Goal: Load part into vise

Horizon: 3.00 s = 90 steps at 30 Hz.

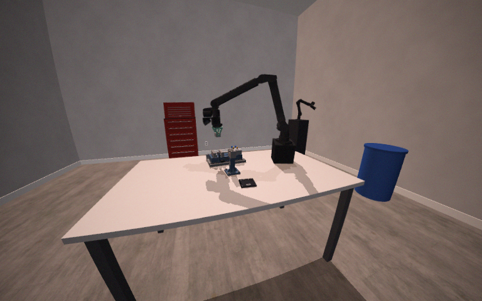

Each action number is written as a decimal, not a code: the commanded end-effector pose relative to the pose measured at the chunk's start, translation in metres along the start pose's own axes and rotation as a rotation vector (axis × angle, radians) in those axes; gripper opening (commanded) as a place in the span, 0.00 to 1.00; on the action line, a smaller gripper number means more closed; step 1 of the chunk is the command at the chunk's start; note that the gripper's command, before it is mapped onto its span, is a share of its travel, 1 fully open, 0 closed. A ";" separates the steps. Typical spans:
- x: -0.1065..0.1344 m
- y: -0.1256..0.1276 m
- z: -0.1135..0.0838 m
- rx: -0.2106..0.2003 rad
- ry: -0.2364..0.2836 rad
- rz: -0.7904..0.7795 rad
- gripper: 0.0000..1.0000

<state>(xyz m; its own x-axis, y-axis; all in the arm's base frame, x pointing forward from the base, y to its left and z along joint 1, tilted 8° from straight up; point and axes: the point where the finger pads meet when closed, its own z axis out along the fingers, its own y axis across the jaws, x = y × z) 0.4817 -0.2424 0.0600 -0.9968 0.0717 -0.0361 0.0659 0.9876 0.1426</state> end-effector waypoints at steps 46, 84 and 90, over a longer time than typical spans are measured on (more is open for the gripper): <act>-0.044 -0.009 -0.008 0.047 -0.106 -0.017 0.00; -0.037 -0.009 0.066 0.022 -0.052 -0.009 0.00; -0.039 -0.007 0.053 0.031 -0.073 -0.013 0.00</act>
<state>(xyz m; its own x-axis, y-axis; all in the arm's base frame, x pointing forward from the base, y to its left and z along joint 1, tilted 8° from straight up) 0.5072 -0.2452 -0.0164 -0.9956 0.0721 -0.0591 0.0638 0.9892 0.1323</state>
